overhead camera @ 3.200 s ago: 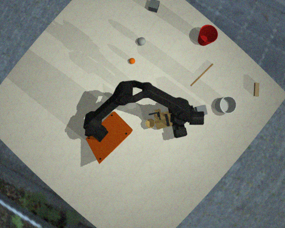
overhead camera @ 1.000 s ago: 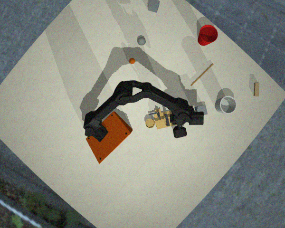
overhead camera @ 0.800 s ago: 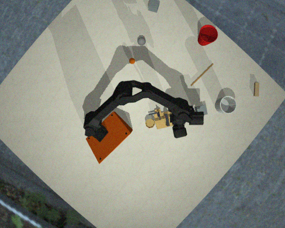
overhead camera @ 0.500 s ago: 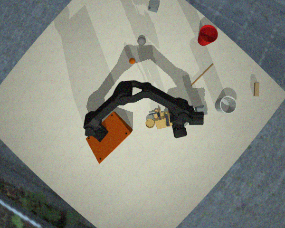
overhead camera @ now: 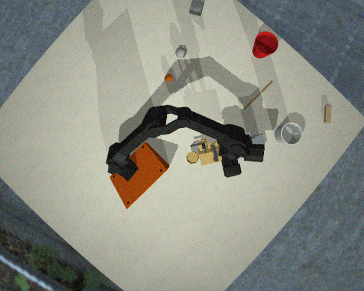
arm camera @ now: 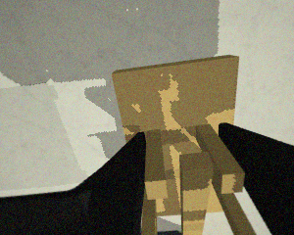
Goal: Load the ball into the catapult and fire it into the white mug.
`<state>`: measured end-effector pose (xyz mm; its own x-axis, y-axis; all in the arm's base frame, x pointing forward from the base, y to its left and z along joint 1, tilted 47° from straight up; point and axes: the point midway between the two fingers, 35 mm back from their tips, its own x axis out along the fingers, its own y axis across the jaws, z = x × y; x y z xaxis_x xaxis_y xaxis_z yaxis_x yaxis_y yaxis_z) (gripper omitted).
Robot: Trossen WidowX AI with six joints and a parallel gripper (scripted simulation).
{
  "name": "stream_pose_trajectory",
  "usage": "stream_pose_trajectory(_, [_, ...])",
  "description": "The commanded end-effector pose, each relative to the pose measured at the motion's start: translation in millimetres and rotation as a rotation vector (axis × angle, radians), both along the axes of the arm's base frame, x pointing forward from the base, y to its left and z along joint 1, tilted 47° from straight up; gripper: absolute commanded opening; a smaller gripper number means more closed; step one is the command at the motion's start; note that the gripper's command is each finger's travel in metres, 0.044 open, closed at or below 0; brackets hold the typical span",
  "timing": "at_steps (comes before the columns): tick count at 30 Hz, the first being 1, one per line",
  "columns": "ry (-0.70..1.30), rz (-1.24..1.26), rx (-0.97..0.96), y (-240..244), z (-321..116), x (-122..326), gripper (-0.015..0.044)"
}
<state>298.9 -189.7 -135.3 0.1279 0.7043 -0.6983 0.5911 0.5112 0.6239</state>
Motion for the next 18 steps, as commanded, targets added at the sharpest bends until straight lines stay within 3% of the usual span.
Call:
stream_pose_trajectory(1, [0.002,0.004,0.001,3,-3,0,0.0])
stream_pose_trajectory(18, [0.003,0.004,0.003,24,-22,4,0.0])
